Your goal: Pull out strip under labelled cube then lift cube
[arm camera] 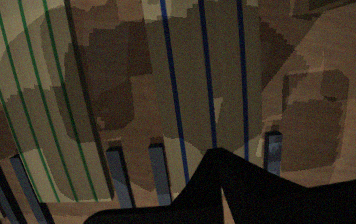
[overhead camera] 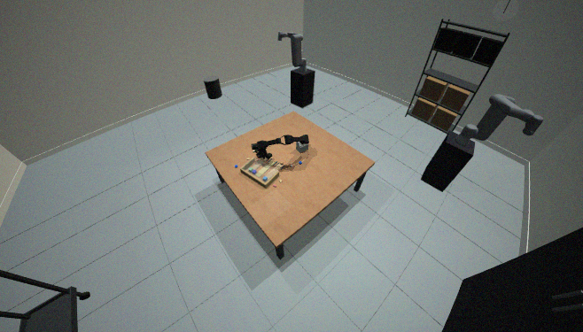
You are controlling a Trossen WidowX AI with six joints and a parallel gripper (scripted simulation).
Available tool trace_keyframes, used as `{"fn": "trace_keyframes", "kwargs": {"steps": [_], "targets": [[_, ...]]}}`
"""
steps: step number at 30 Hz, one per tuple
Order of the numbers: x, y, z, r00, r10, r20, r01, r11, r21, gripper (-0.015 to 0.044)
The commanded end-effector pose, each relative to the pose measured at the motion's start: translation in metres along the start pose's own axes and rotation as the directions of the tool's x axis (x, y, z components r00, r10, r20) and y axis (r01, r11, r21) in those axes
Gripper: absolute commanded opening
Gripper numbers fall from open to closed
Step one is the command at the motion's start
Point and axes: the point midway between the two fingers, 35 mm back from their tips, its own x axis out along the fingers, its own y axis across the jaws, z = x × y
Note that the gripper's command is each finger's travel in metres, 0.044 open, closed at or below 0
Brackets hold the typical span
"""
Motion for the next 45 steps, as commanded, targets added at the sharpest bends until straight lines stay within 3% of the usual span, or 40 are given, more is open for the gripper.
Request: {"fn": "trace_keyframes", "kwargs": {"steps": [1, 45], "targets": [[0.0011, 0.0001, -0.0007, 1.000, 0.003, 0.001, -0.003, 1.000, 0.007, 0.0000], [0.0048, -0.0002, 0.0003, 1.000, 0.004, 0.001, -0.004, 1.000, 0.007, 0.0000]]}}
